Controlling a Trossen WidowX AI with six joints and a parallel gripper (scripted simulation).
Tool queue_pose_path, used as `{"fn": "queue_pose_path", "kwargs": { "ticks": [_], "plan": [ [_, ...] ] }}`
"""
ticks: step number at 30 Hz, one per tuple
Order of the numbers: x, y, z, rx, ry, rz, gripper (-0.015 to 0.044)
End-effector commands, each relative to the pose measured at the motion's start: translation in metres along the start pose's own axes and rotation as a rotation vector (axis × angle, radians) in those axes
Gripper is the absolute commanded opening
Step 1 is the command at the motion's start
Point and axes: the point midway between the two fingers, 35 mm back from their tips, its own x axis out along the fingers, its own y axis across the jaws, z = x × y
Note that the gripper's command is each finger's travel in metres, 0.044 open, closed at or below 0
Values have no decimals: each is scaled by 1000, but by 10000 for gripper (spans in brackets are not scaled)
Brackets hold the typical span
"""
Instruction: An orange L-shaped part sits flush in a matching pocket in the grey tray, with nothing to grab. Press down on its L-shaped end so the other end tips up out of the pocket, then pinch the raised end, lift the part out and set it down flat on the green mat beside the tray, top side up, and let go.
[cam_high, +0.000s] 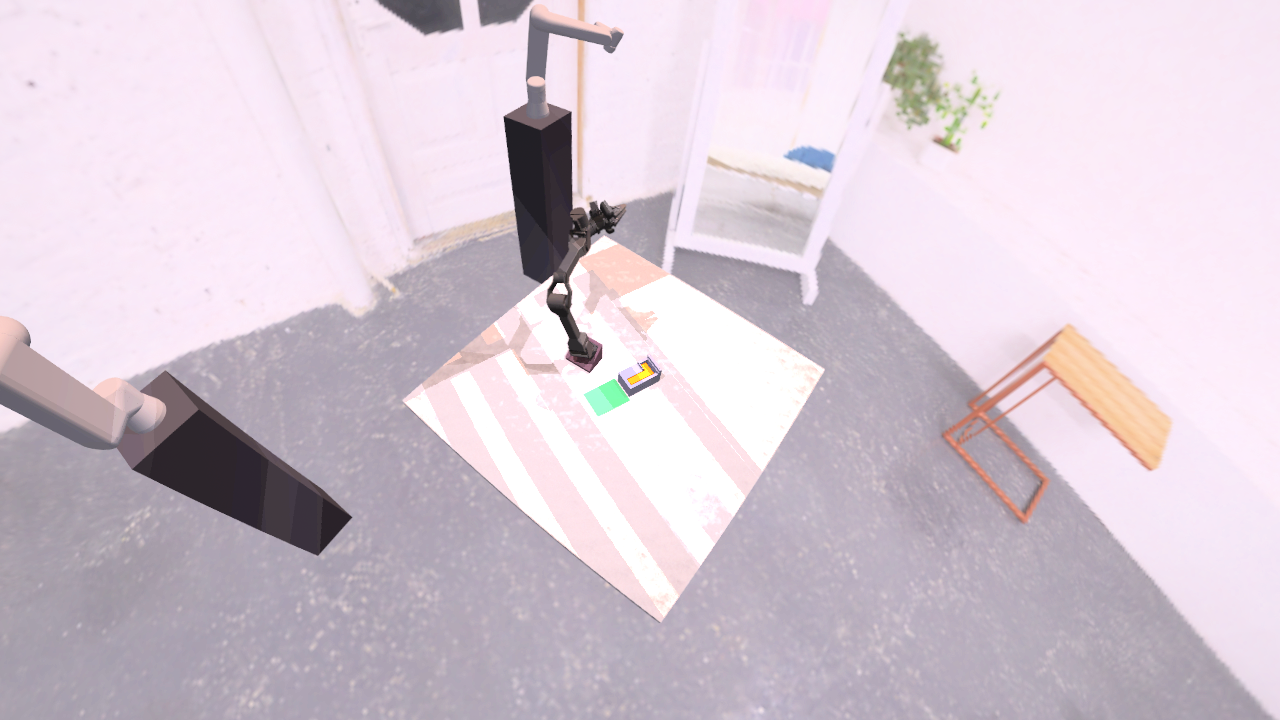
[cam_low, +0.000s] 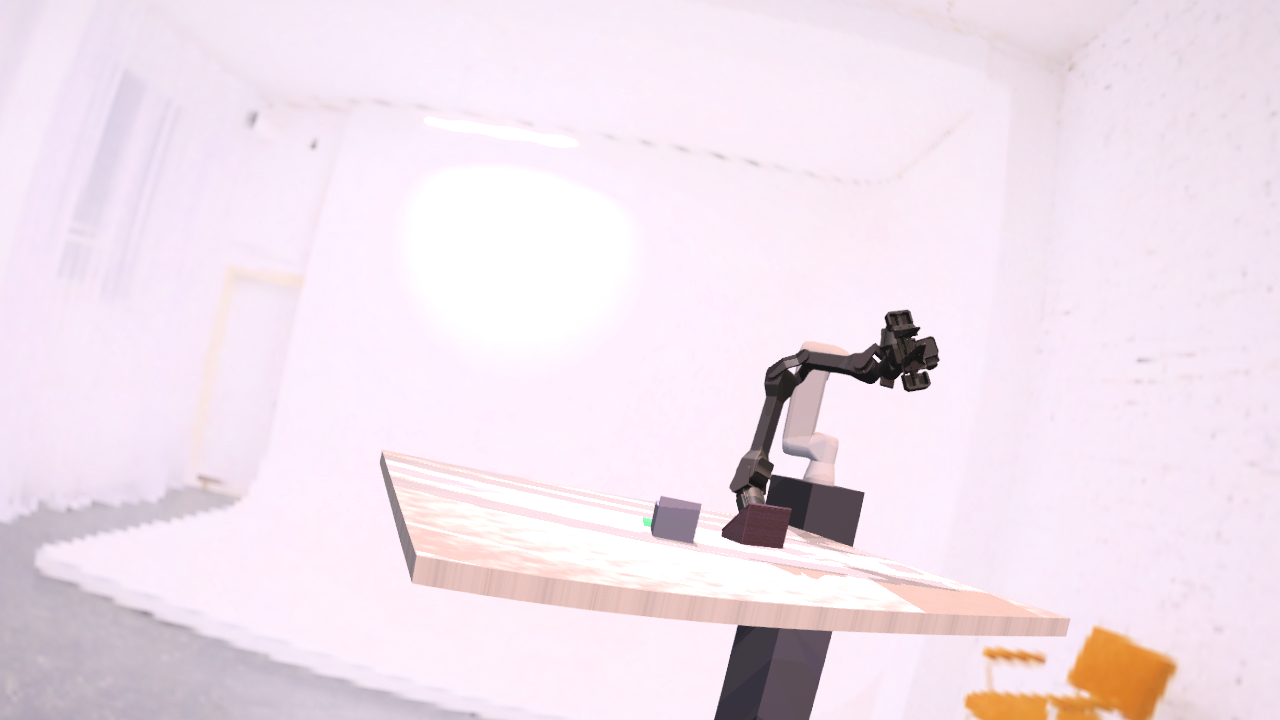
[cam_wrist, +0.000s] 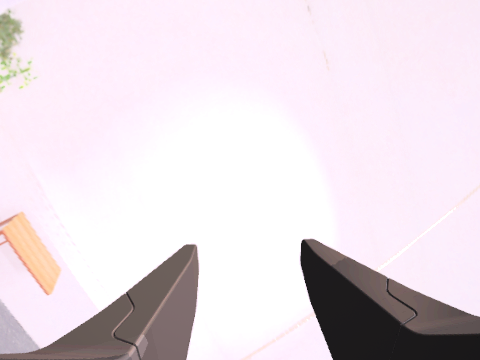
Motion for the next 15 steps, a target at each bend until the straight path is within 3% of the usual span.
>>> {"fn": "queue_pose_path", "kwargs": {
  "ticks": [1, 8, 15],
  "plan": [
    [31, 18, -66, 142, 146, 110, 180],
    [57, 45, -202, 557, 511, 239, 180],
    [36, 76, -327, 984, 947, 241, 180]
  ]
}}
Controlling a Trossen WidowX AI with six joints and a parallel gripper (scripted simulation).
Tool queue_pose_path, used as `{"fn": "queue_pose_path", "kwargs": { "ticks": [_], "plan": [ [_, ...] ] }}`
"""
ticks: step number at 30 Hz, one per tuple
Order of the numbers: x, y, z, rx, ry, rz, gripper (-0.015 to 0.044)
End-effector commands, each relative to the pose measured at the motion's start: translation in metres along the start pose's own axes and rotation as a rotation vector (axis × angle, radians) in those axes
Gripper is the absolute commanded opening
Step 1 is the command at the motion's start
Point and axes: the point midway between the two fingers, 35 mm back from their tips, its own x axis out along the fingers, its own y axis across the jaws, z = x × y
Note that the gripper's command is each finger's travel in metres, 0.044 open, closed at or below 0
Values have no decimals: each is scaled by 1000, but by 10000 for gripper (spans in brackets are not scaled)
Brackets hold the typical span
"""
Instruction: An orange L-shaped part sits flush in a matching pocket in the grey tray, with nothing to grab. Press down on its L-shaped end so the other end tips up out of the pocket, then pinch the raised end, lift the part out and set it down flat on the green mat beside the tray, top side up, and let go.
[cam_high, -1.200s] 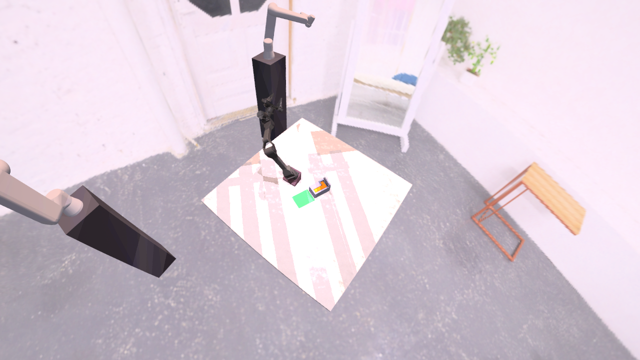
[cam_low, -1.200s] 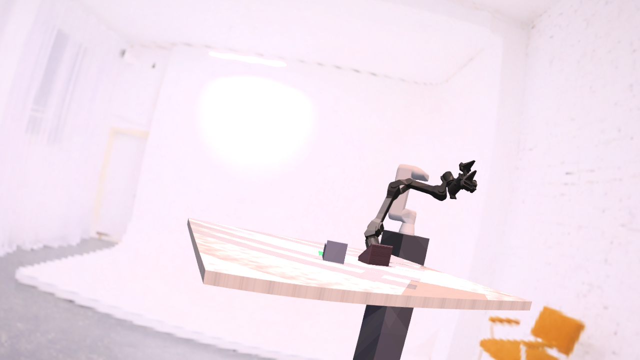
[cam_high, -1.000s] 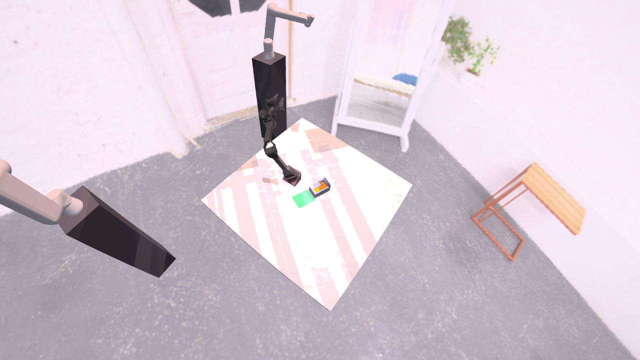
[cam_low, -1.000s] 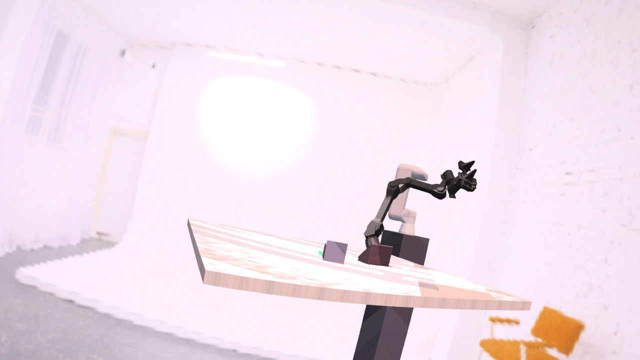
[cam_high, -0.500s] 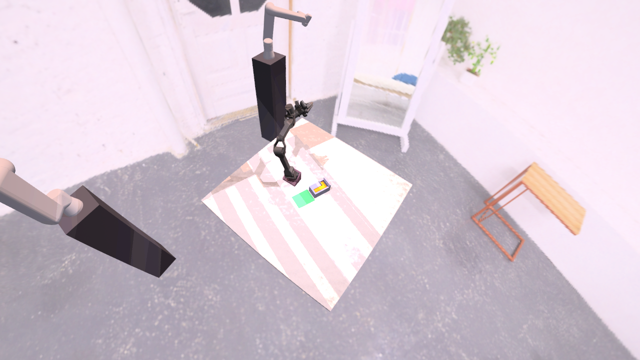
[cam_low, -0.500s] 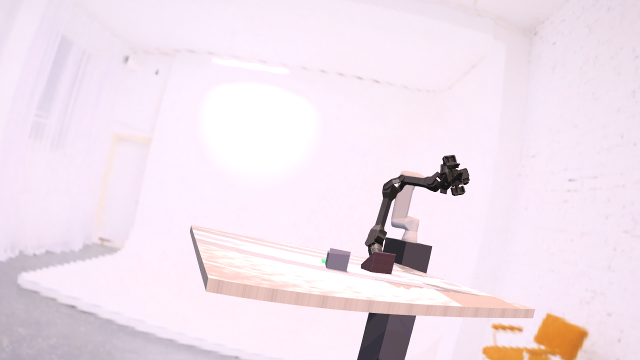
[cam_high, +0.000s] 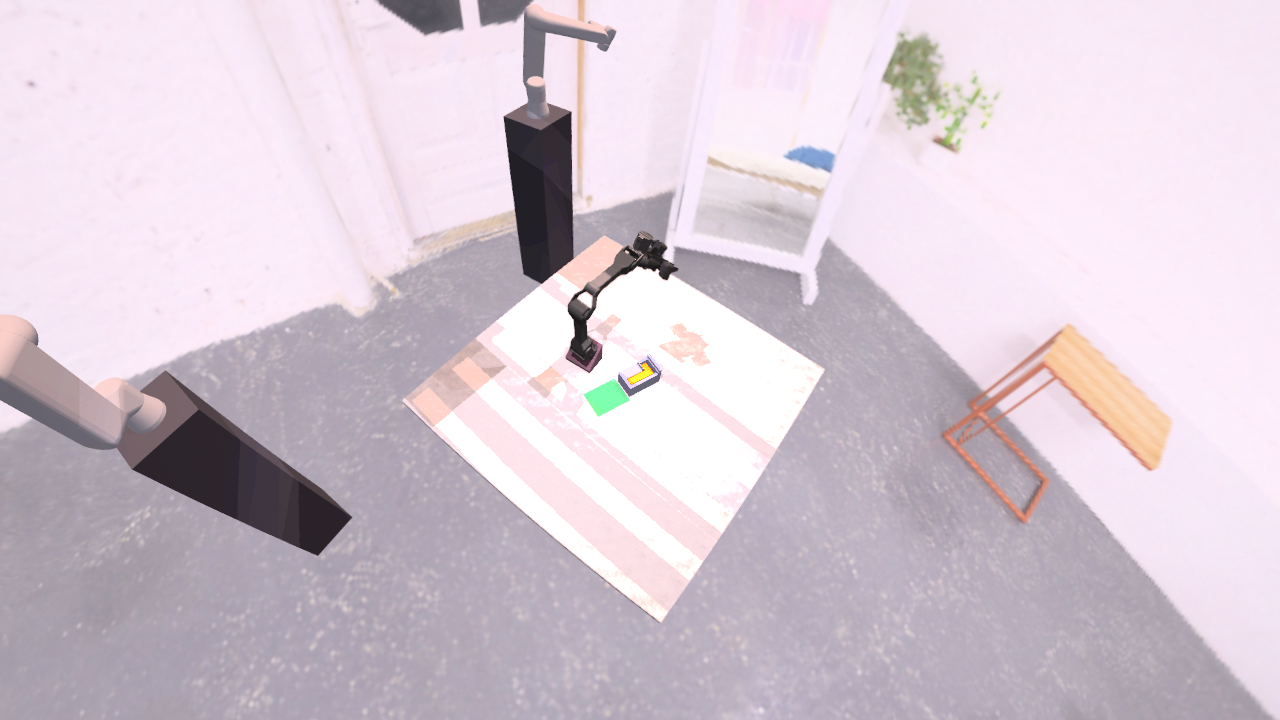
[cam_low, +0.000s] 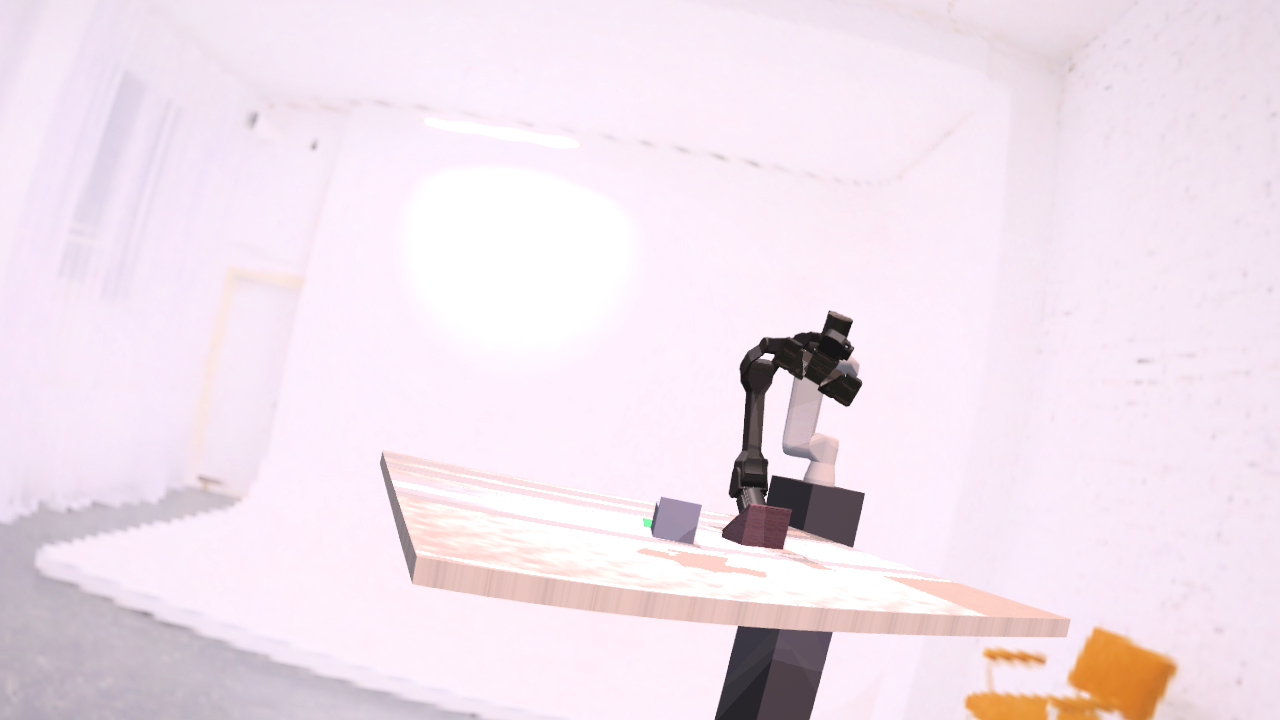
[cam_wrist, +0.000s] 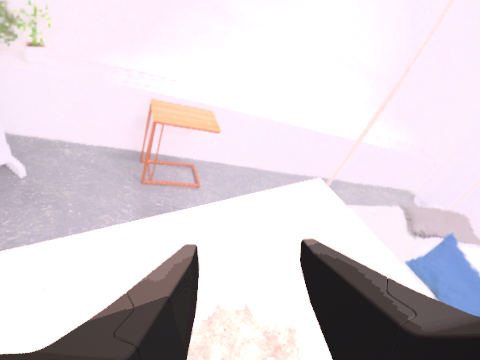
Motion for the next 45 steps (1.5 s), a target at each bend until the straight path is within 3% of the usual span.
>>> {"fn": "queue_pose_path", "kwargs": {
  "ticks": [1, 9, 18, 27, 34, 45],
  "plan": [
    [29, -36, -59, 270, 229, -8, 180],
    [44, -100, -180, 833, 681, -160, 180],
    [4, -145, -299, 1385, 1166, -536, 180],
    [6, -143, -307, 1396, 1176, -548, 180],
    [30, -122, -363, 1395, 1176, -550, 180],
    [34, -119, -371, 1395, 1176, -550, 180]
  ]
}}
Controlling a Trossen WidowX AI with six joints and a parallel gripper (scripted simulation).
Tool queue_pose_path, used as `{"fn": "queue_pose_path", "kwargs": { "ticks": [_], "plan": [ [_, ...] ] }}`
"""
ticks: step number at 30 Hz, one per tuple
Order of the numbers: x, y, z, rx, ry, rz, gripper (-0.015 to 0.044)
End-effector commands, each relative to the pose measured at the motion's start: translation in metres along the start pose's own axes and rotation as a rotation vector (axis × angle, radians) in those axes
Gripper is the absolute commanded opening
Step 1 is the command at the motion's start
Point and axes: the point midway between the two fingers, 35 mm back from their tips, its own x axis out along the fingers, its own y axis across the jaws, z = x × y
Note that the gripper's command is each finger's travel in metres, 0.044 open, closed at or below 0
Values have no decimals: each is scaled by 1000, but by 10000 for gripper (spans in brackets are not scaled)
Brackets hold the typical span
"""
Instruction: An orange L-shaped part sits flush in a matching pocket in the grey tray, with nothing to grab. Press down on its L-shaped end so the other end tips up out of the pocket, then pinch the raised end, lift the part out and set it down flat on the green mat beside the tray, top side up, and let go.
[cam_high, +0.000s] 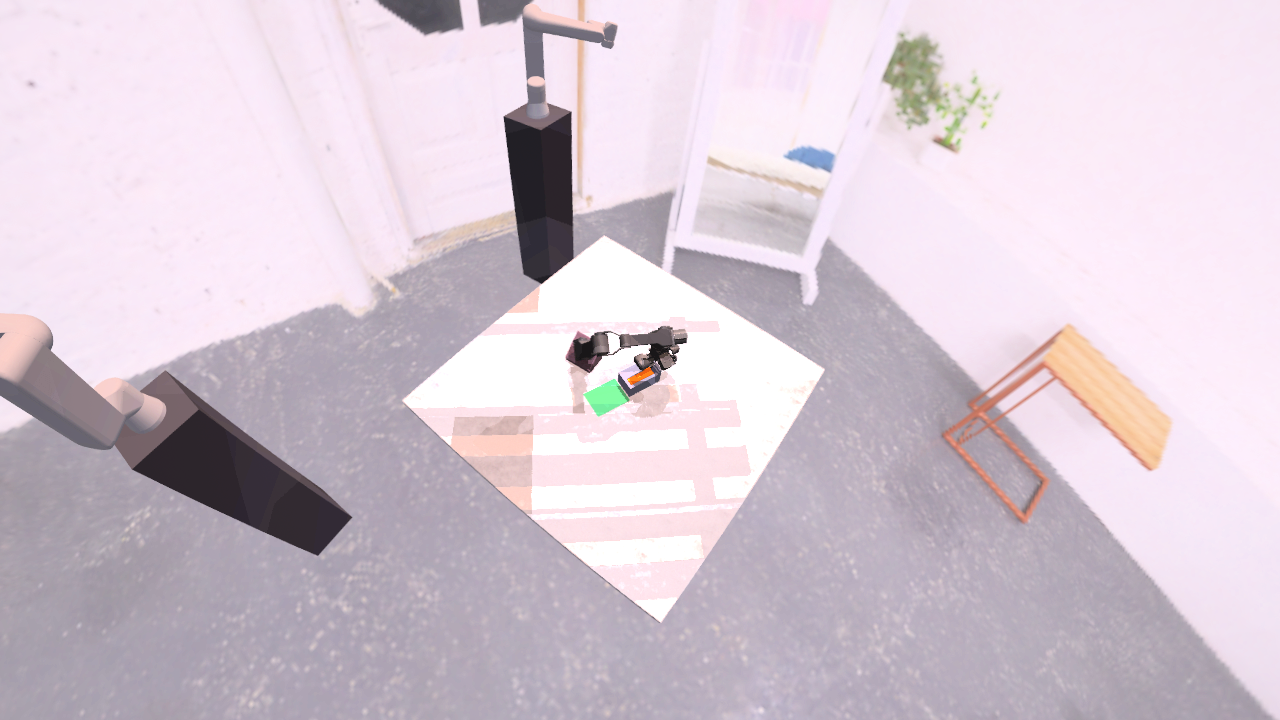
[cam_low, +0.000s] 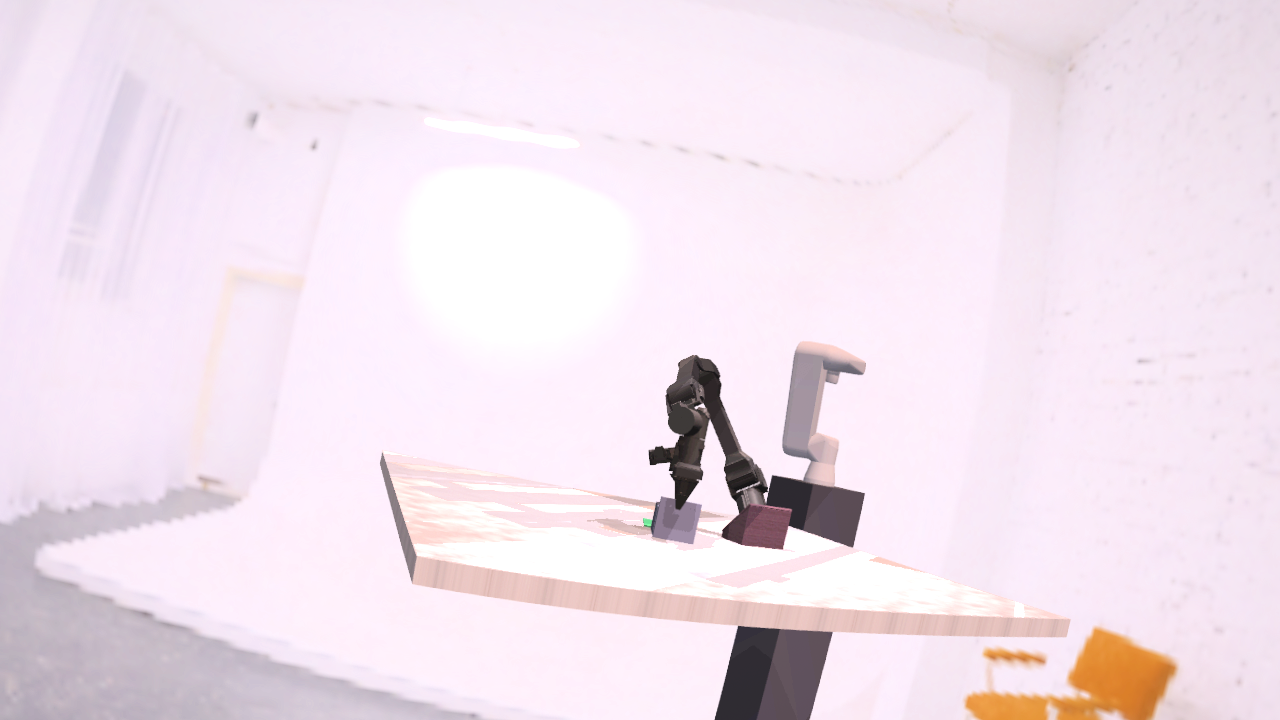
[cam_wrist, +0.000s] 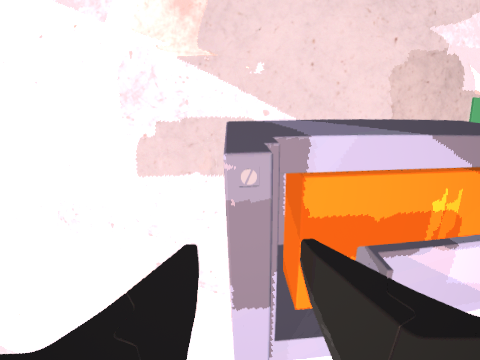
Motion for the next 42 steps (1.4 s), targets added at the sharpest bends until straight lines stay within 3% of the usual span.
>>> {"fn": "queue_pose_path", "kwargs": {
  "ticks": [1, 18, 42],
  "plan": [
    [8, -2, -1, -7, 1, -9, 180],
    [35, -3, -1, -6, 1, -10, 180],
    [32, 0, 0, 0, 1, -2, 180]
  ]
}}
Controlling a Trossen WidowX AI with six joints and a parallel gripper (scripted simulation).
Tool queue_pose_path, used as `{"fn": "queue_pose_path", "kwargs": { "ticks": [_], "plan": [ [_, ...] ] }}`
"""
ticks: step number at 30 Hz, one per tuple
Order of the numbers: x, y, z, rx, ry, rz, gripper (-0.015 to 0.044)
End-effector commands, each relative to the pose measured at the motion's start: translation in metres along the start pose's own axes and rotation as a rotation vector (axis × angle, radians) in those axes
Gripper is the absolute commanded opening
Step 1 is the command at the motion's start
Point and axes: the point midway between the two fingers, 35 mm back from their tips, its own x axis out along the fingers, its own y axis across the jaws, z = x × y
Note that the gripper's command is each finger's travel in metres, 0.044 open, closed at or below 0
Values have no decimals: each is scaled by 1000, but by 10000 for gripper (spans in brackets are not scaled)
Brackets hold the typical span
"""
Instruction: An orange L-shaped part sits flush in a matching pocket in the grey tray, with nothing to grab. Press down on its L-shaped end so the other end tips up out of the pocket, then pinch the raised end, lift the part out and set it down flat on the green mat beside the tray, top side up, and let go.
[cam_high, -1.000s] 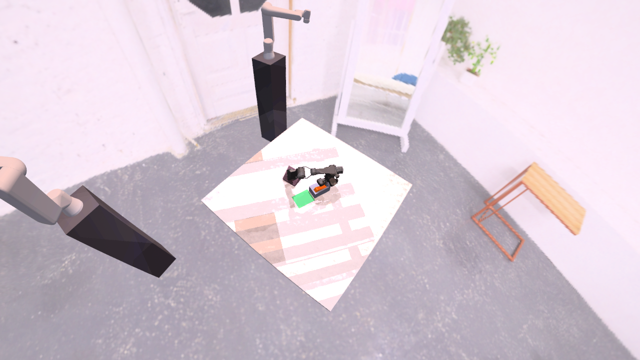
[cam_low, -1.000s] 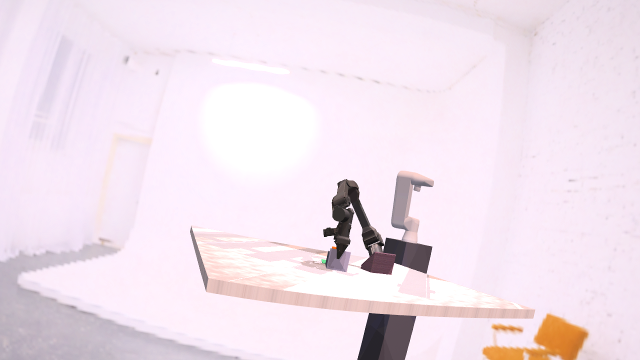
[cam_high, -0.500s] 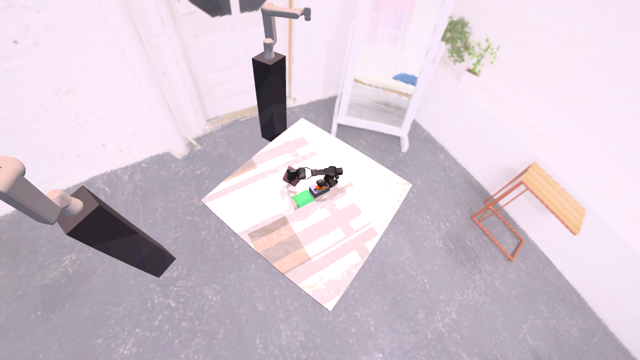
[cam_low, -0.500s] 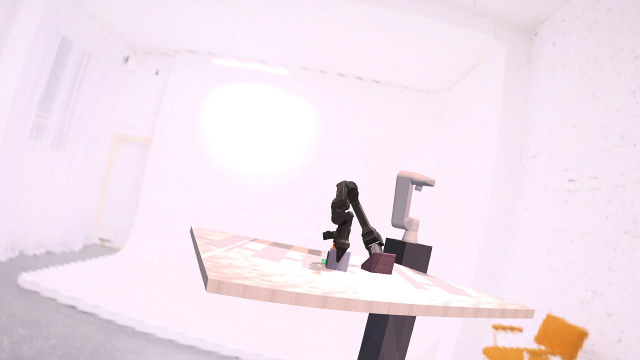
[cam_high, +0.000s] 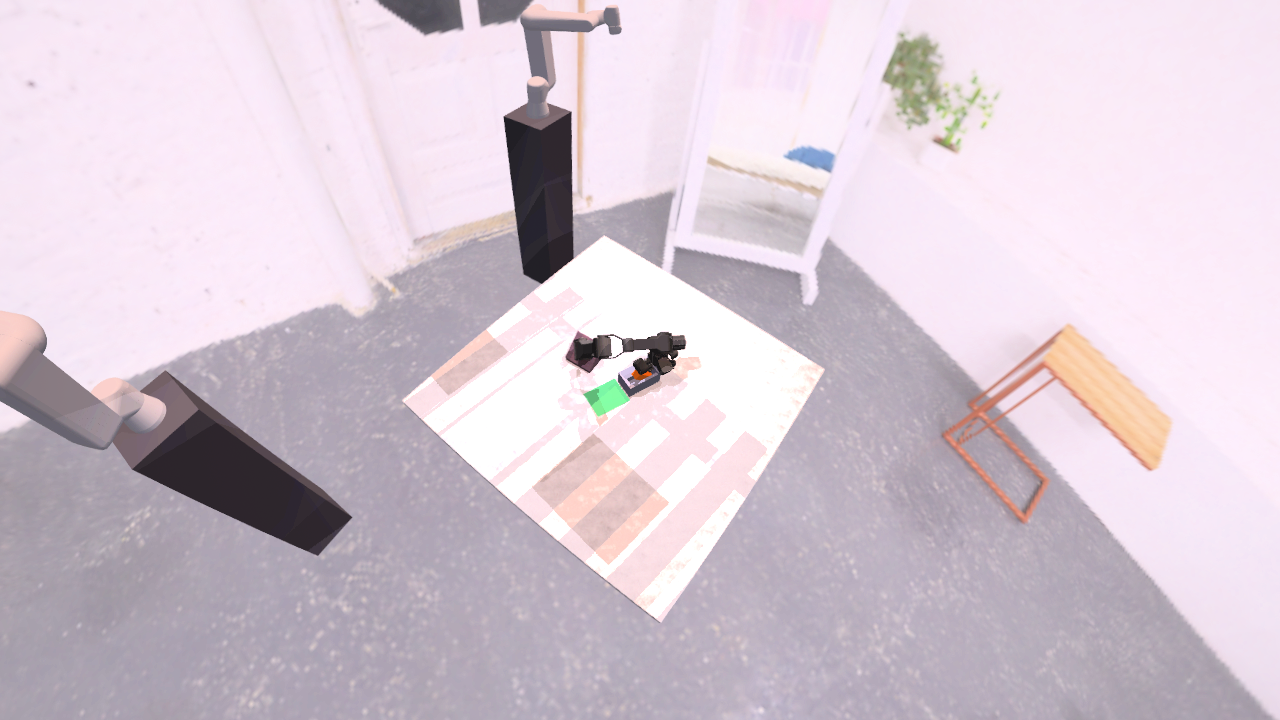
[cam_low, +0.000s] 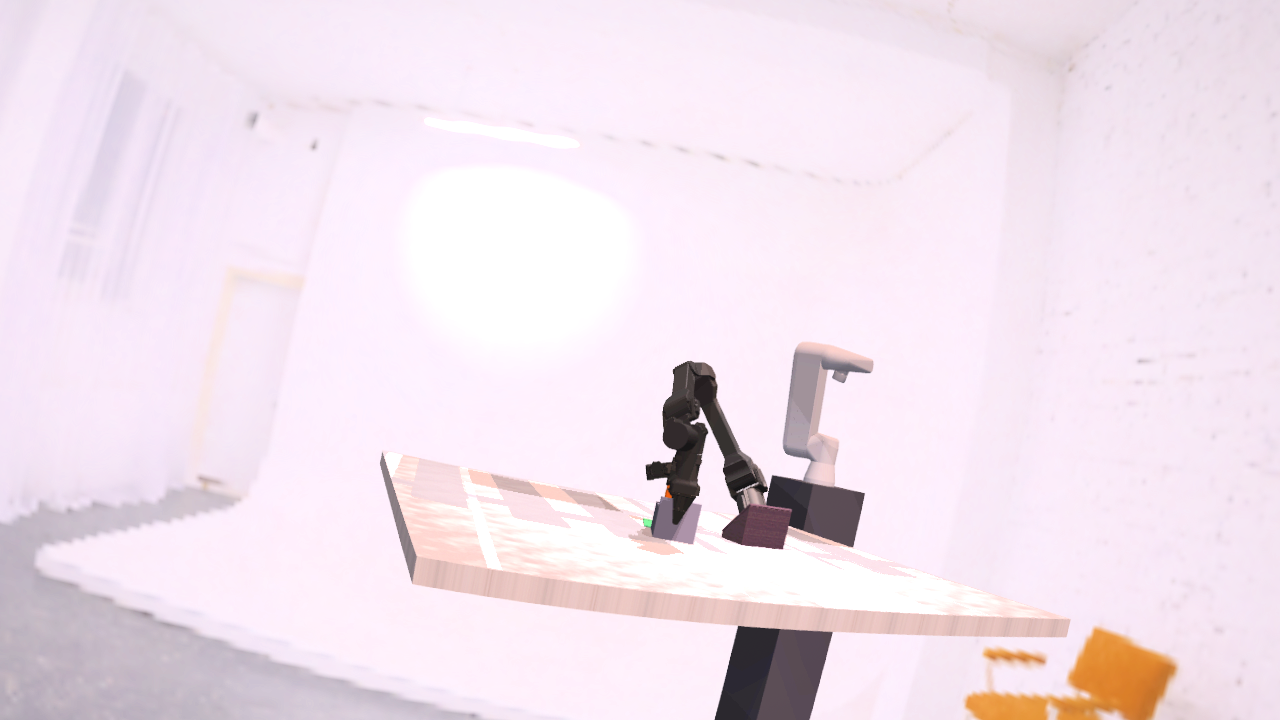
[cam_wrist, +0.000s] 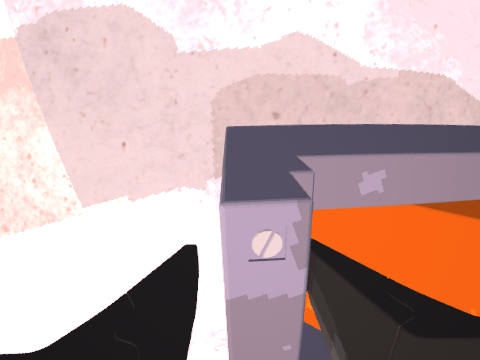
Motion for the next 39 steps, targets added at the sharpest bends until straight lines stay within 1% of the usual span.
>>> {"fn": "queue_pose_path", "kwargs": {
  "ticks": [1, 7, 9, 12, 15, 17, 39],
  "plan": [
    [-2, 1, 0, -1, 1, -2, 180],
    [-11, 9, -1, -6, 1, -8, 180],
    [-20, 10, 0, -6, 1, -7, 180],
    [-49, 9, 1, -7, 2, -6, 180],
    [-95, 2, 0, -7, 3, -7, 180],
    [-108, -1, -1, -7, 3, -7, 180],
    [-110, 2, 1, -10, -14, 14, 180]
  ]
}}
